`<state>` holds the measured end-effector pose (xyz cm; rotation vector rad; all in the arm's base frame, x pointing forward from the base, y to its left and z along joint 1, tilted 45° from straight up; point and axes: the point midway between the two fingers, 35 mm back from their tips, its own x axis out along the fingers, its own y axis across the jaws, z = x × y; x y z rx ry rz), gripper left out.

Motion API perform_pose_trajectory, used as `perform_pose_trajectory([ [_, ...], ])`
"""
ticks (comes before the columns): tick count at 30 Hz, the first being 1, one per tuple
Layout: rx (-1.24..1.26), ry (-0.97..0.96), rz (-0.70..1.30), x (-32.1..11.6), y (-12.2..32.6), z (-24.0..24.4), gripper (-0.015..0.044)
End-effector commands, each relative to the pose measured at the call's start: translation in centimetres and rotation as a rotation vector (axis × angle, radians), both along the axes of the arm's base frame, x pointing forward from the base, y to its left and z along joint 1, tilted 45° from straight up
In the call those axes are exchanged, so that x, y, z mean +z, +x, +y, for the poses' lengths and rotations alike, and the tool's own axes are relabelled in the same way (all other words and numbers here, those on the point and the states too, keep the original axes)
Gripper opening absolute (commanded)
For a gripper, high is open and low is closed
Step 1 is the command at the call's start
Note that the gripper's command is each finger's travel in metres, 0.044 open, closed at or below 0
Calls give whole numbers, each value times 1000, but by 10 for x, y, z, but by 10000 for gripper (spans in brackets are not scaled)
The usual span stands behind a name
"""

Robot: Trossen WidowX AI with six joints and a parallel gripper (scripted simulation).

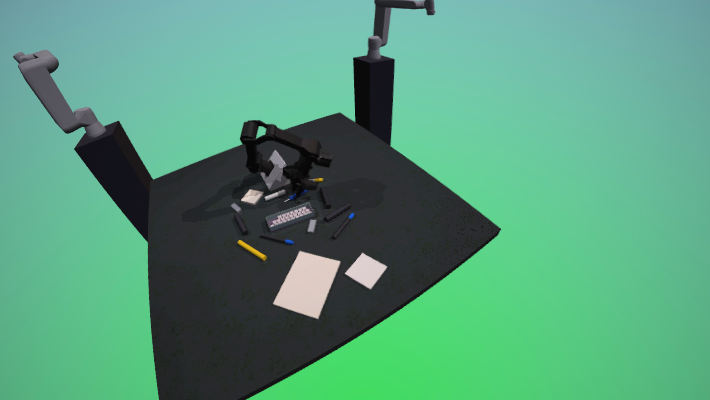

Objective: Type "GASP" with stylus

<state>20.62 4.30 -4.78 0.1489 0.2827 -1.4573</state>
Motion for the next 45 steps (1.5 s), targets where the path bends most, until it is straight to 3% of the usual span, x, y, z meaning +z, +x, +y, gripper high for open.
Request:
perform_pose_trajectory([
  [1, 2, -5, 6, -3, 0, -3, 150],
  [13, 2, -5, 6, -8, 0, -8, 150],
  [18, -1, -1, 1, -6, 0, -7, 19],
  [21, -1, -1, 1, -6, 0, -7, 0],
  [45, -1, -3, 10, 26, -1, 26, 0],
])
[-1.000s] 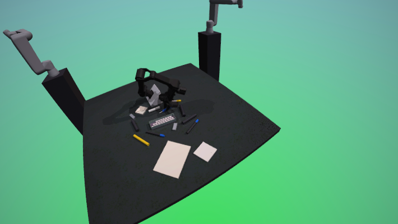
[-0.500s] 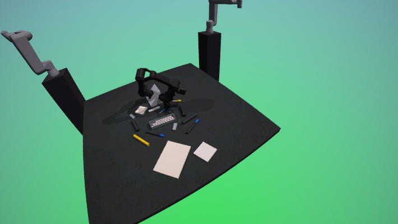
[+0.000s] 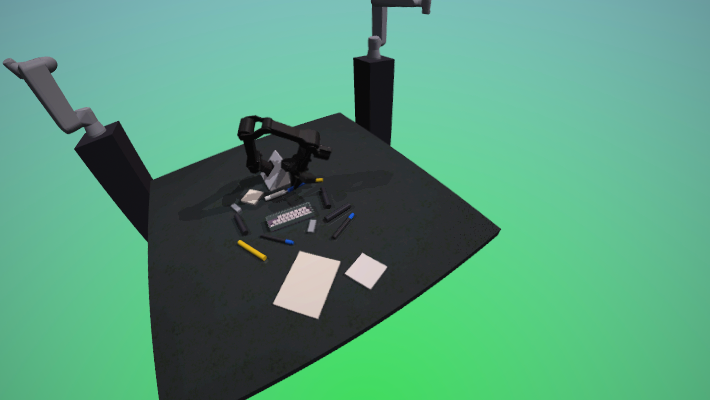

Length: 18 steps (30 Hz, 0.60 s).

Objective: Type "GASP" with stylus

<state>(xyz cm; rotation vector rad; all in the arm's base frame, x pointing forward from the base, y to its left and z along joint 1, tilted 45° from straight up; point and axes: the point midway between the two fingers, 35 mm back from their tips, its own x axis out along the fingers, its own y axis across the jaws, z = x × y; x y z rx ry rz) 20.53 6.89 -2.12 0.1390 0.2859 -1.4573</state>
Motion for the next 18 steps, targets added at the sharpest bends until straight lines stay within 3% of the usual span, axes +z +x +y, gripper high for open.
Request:
perform_pose_trajectory([
  [1, -10, 6, 8, 0, 0, 0, 0],
  [18, -349, 459, 326, -1, 26, 7, 0],
])
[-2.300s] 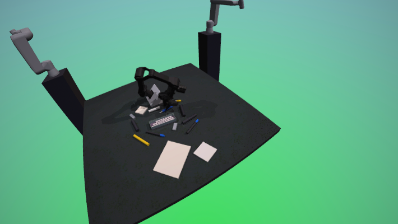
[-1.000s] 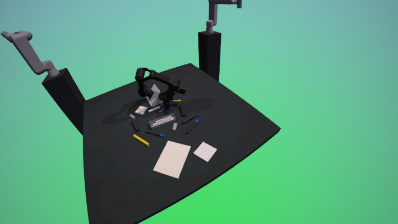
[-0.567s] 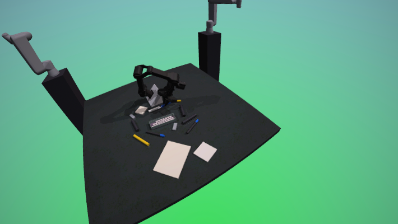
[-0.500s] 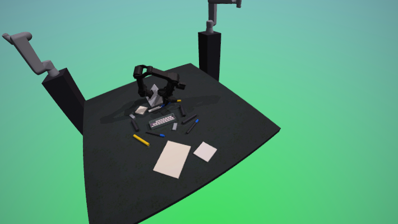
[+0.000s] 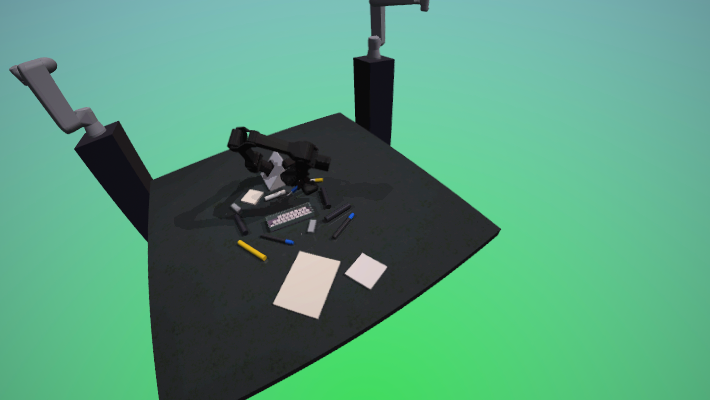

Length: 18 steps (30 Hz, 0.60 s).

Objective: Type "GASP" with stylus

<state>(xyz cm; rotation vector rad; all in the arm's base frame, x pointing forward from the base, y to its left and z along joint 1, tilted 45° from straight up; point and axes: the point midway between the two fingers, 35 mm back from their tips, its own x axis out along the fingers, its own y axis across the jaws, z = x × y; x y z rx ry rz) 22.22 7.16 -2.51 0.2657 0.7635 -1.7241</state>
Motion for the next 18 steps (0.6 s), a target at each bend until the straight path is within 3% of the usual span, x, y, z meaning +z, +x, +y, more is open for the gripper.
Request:
perform_pose_trajectory([
  [1, -66, 158, 57, 4, 12, 5, 0],
  [18, -105, 882, 120, 40, 80, 16, 0],
])
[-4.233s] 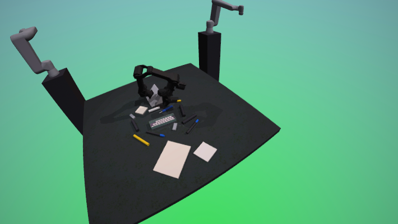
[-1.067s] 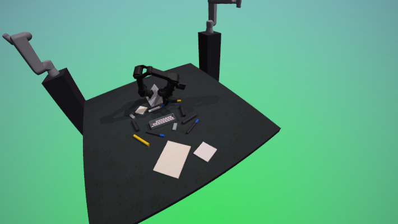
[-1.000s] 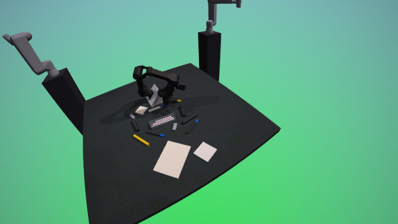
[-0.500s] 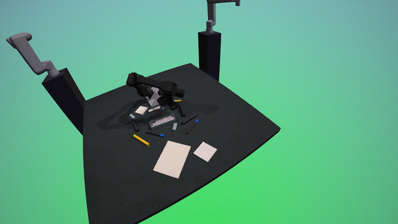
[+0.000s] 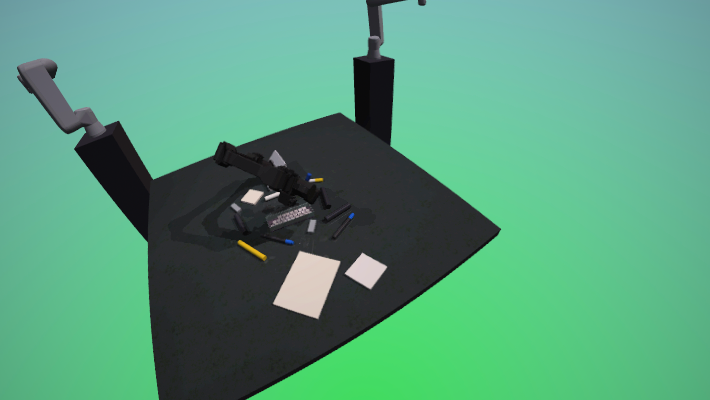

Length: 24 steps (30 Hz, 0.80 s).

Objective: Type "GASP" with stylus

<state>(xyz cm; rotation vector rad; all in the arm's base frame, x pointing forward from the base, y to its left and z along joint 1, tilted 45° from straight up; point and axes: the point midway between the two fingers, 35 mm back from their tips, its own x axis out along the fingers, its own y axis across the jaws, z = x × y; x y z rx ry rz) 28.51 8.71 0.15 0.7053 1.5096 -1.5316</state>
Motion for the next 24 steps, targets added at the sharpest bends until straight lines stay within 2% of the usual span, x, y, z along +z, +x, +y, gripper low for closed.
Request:
perform_pose_trajectory([
  [1, 6, 184, -55, 17, 22, 0, 0],
  [8, 41, 439, -152, 46, 52, -5, 0],
  [16, 42, 445, -155, 46, 53, -6, 0],
  [24, 42, 444, -155, 22, 52, -30, 0],
])
